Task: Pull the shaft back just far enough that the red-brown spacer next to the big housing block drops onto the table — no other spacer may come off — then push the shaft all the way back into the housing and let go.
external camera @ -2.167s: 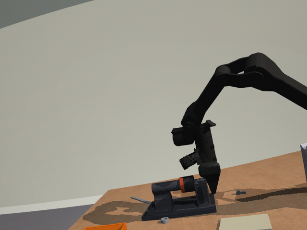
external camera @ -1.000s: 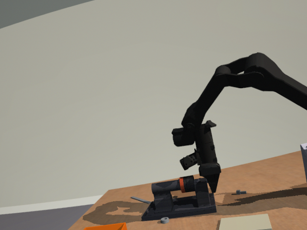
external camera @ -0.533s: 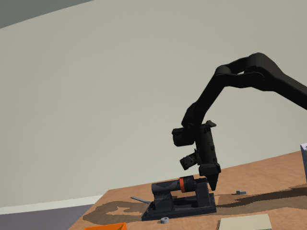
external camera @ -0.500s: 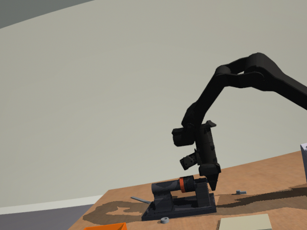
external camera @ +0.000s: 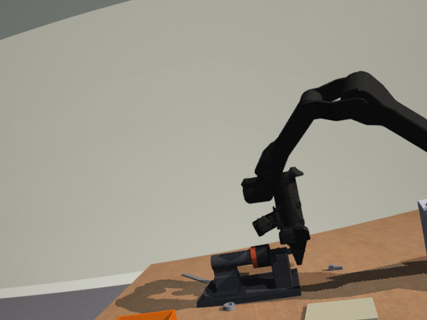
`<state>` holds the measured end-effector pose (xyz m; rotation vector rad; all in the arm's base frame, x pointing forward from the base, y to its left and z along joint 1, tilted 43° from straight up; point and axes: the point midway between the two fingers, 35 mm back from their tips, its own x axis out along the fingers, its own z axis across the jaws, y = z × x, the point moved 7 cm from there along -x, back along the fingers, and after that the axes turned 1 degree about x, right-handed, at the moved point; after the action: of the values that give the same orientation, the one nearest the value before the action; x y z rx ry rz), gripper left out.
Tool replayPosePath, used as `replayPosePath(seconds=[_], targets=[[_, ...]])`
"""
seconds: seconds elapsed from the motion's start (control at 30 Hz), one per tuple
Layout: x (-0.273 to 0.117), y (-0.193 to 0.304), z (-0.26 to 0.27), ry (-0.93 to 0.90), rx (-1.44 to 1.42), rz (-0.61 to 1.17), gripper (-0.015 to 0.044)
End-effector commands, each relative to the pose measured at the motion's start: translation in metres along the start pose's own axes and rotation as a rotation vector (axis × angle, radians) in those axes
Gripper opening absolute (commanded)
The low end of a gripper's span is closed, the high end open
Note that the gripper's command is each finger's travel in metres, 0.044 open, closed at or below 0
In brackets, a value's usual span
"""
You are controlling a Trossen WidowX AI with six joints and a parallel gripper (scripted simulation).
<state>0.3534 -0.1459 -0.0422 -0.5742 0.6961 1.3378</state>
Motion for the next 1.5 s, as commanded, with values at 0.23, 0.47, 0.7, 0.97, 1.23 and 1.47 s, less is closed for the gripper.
replayPosePath(seconds=[0.23, 0.47, 0.7, 0.97, 1.23, 1.47], targets=[[0.000, 0.008, -0.001, -0.001, 0.003, 0.002, 0.0000], [0.000, 0.012, -0.001, -0.001, 0.003, 0.002, 0.0000], [0.000, 0.013, -0.001, -0.001, 0.003, 0.002, 0.0000], [0.000, 0.014, -0.001, -0.001, 0.003, 0.002, 0.0000], [0.000, 0.014, -0.001, -0.001, 0.003, 0.002, 0.0000], [0.000, 0.015, -0.001, -0.001, 0.003, 0.002, 0.0000]])
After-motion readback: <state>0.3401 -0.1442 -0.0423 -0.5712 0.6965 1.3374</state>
